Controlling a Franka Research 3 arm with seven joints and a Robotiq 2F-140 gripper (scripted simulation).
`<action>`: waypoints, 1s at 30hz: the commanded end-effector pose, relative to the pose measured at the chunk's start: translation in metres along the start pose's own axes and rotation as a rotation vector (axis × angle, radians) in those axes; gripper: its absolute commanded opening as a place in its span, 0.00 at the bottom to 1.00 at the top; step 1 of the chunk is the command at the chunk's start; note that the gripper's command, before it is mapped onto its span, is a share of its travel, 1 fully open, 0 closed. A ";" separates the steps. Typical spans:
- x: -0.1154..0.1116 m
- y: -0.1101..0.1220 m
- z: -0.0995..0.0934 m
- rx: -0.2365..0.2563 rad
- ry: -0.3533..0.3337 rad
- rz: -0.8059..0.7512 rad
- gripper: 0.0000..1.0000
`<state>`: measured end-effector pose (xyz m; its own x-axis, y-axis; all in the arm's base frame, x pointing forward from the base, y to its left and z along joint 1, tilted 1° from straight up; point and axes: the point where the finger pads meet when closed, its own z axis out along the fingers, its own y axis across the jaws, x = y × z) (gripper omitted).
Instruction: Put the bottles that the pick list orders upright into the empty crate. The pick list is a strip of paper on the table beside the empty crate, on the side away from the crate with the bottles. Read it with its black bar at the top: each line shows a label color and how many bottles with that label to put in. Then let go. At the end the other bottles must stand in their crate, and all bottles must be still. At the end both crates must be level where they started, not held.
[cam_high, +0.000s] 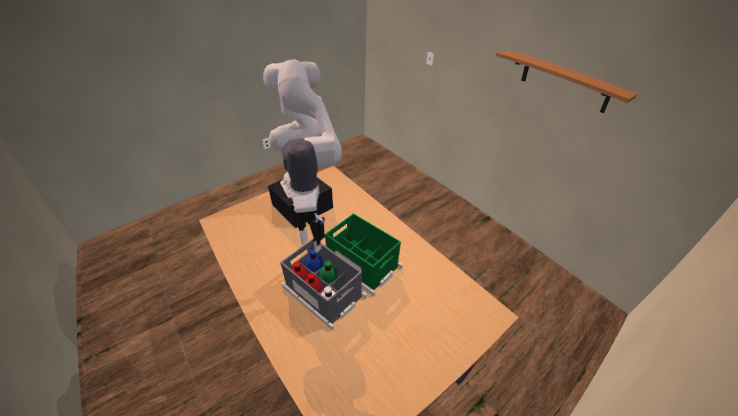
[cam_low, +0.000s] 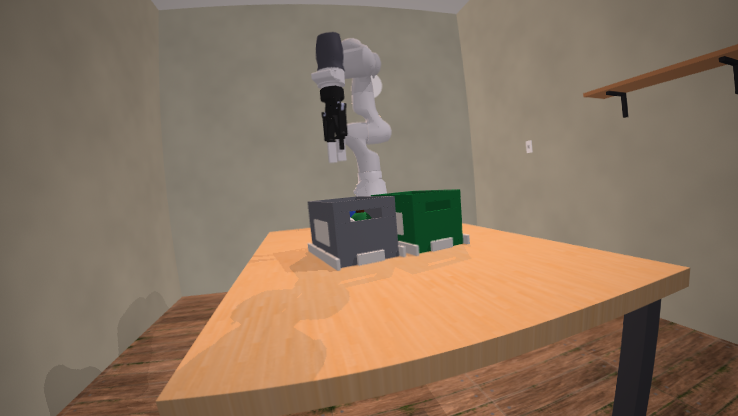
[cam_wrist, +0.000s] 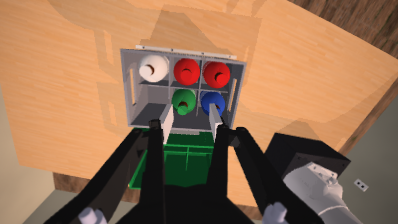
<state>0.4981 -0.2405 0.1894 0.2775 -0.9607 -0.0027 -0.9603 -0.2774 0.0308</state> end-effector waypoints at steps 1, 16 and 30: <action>0.009 0.010 0.009 0.014 0.009 -0.156 0.38; 0.019 0.056 0.054 -0.012 0.002 -0.335 0.38; 0.023 0.072 0.070 -0.005 0.008 -0.499 0.38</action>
<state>0.4287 -0.2808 0.1198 0.5958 -0.8029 -0.0194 -0.8012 -0.5958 0.0551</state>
